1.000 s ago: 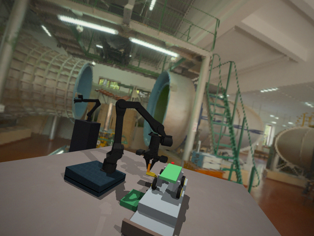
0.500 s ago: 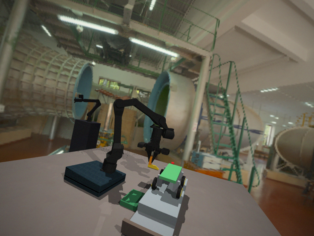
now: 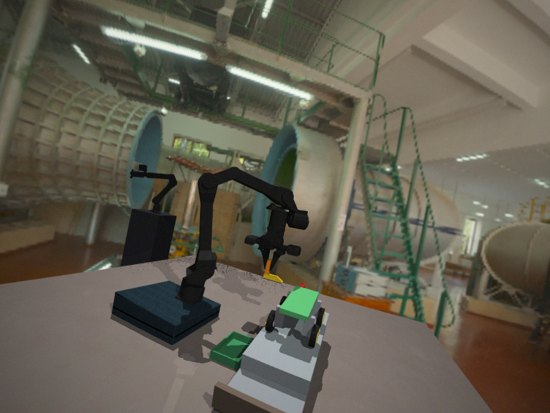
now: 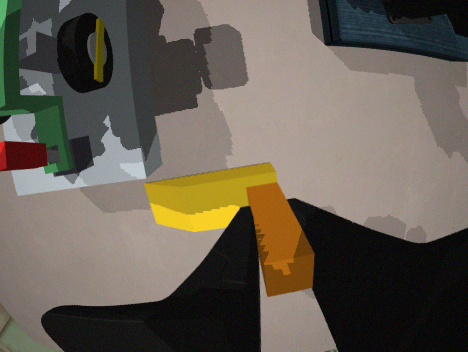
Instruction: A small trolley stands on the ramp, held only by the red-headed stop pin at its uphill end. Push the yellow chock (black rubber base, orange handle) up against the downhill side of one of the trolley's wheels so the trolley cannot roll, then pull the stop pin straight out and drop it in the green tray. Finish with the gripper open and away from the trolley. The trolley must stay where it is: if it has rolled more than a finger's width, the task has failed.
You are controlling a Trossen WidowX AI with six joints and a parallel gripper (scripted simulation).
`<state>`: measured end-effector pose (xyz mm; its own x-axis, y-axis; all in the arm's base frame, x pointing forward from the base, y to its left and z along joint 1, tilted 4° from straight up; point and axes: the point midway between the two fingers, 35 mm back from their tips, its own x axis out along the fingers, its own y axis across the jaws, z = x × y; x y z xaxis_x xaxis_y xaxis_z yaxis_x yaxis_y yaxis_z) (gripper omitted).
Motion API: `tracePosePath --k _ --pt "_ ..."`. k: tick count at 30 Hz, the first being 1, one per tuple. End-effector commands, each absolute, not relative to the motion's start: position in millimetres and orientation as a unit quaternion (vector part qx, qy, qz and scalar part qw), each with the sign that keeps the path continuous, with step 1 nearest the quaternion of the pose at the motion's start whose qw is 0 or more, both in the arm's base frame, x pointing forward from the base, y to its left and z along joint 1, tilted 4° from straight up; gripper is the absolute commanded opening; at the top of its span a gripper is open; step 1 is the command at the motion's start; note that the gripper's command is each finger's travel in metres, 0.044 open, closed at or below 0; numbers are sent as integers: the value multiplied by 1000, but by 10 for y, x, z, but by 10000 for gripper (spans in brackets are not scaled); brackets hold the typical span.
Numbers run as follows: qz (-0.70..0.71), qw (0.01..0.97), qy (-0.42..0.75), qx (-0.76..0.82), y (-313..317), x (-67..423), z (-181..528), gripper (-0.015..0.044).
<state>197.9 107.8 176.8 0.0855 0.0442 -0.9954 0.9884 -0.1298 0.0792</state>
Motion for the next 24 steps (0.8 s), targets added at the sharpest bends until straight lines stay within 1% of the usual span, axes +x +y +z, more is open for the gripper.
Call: tracePosePath --k 1,7,24 --pt "-498 472 459 564 1089 1974 1822 0" --pt "-488 484 470 554 1089 1974 1822 0" --pt "-332 623 590 392 1089 1975 1822 0"
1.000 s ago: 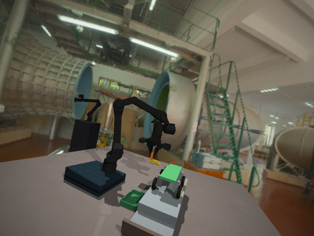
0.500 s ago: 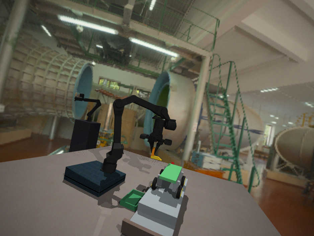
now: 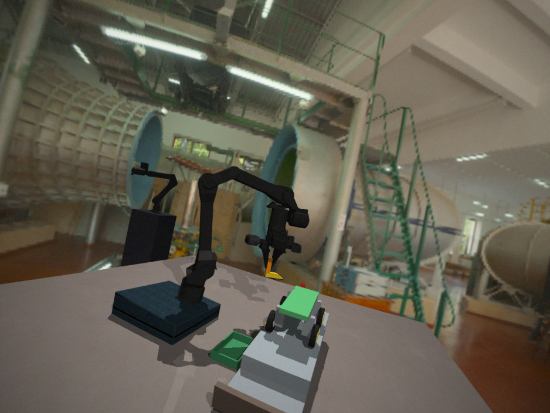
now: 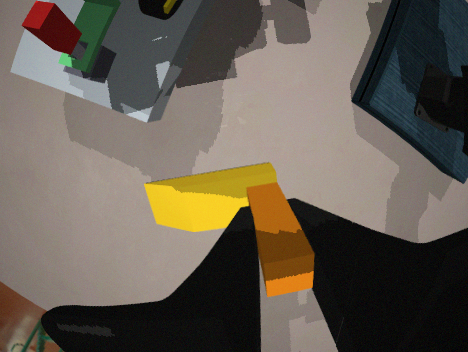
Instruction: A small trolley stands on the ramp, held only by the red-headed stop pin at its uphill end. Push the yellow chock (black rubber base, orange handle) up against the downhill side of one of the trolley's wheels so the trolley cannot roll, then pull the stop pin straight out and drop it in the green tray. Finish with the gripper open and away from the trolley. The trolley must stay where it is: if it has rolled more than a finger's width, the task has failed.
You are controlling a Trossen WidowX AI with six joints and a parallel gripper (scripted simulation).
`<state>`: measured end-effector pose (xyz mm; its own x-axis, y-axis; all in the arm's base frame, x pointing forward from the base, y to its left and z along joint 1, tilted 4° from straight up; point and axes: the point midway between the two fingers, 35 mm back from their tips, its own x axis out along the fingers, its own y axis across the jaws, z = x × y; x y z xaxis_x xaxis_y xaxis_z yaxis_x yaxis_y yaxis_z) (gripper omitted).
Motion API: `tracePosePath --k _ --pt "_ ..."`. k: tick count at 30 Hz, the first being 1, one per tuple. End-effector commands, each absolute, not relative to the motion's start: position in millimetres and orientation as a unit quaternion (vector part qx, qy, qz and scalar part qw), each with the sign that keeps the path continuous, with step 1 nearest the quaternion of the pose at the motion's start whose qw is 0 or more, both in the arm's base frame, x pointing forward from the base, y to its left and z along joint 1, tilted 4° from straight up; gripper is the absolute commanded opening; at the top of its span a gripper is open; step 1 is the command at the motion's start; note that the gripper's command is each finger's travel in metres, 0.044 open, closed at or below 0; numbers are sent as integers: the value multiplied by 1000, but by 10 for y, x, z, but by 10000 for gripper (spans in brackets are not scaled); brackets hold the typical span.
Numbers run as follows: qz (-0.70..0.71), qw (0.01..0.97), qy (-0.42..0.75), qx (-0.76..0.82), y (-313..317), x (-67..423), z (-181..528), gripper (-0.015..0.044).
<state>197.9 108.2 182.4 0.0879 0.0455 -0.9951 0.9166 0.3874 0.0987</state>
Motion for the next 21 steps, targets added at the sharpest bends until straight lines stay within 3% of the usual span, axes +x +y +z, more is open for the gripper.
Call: tracePosePath --k 1,21 --pt "-322 629 596 381 1089 1975 1822 0" --pt "-104 720 670 148 1089 1975 1823 0"
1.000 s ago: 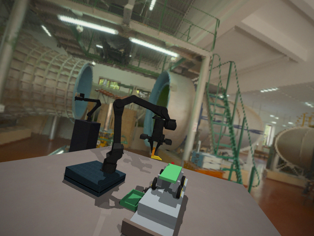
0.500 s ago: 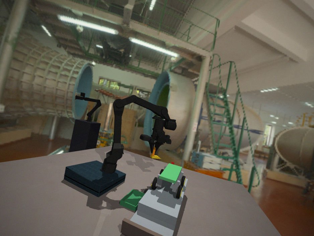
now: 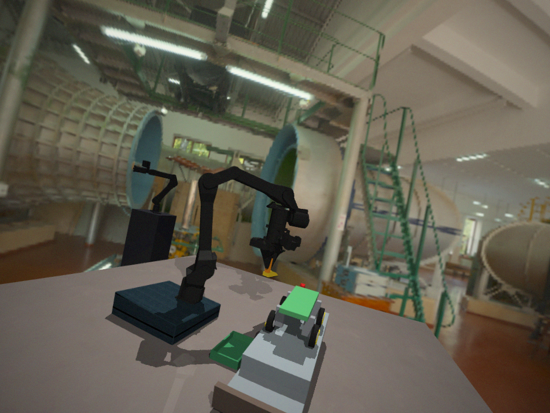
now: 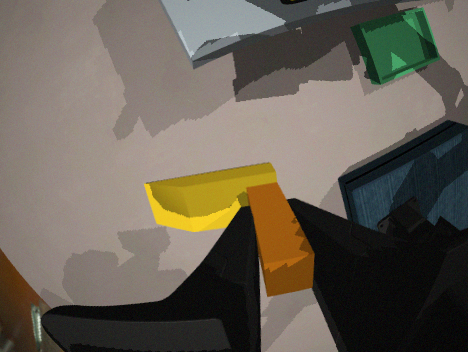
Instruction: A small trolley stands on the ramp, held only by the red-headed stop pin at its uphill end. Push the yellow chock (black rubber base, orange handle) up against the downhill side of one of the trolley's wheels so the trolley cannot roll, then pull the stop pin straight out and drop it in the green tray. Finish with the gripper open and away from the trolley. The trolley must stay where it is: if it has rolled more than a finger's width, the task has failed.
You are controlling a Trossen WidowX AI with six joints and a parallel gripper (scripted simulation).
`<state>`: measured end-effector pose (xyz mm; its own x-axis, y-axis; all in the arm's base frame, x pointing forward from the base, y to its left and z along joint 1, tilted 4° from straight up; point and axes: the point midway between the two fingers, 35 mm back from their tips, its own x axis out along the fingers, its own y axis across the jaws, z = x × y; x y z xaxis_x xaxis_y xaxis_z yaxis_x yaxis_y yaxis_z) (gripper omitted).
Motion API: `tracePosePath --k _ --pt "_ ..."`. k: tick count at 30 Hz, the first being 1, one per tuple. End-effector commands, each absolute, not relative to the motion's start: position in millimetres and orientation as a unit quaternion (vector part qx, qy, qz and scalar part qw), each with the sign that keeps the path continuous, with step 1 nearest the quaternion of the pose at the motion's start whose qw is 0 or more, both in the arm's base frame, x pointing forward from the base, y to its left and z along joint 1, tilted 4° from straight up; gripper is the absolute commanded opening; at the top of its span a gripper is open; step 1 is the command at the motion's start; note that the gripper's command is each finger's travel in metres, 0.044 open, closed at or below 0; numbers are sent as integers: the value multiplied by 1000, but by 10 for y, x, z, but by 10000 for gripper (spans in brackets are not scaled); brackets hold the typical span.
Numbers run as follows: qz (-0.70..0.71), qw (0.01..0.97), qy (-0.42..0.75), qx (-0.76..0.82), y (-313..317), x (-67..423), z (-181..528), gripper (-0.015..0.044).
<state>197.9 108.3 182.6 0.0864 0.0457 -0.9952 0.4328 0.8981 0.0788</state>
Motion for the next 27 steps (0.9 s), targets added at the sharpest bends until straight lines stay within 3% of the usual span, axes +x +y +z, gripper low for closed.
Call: tracePosePath --k 1,13,27 --pt "-93 722 672 136 1089 1975 1823 0" --pt "-42 730 677 81 1065 1979 1821 0" --pt "-44 731 677 79 587 2032 1747 0"
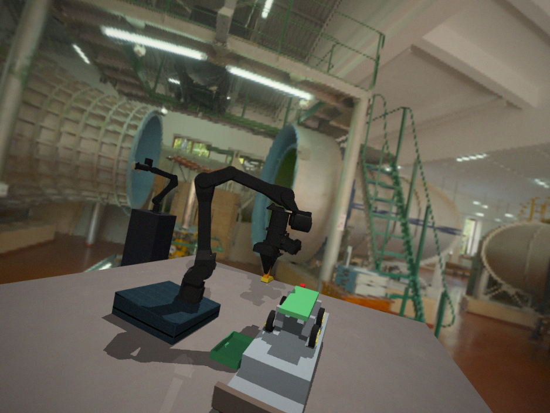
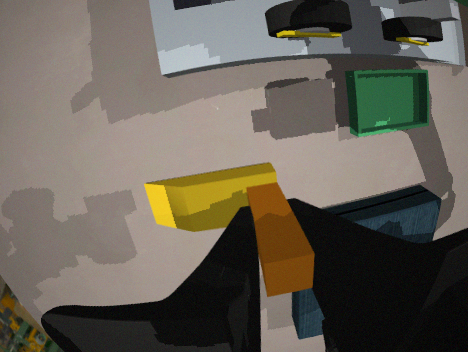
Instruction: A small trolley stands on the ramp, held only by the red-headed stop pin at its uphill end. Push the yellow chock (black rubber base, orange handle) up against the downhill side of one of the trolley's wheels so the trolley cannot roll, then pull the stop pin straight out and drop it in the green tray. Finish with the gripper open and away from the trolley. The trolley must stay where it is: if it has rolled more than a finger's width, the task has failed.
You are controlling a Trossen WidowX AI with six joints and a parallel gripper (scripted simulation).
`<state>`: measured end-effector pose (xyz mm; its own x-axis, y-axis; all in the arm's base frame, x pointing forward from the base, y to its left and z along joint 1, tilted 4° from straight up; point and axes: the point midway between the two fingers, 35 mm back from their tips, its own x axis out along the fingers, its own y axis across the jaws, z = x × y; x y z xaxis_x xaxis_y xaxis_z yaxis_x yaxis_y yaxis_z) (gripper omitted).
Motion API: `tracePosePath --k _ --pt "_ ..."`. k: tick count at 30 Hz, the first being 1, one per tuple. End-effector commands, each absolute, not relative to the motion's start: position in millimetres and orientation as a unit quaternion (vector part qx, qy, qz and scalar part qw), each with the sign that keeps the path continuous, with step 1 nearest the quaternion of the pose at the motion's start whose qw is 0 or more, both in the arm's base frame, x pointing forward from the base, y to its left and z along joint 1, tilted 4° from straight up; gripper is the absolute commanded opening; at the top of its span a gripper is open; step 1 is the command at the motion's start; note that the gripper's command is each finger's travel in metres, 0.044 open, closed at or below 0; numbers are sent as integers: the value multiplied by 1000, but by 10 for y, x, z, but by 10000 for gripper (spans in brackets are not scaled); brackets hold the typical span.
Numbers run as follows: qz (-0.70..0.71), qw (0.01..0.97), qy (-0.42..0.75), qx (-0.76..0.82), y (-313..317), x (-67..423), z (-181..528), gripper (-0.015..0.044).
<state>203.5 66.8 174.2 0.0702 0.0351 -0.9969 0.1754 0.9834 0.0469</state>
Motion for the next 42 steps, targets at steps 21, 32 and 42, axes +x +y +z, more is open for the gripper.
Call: tracePosePath --k 21,32,42 --pt "-46 731 676 76 -88 2084 1657 0" --pt "-47 731 676 75 -442 2093 1639 0" --pt "-49 731 676 73 -797 2092 1625 0"
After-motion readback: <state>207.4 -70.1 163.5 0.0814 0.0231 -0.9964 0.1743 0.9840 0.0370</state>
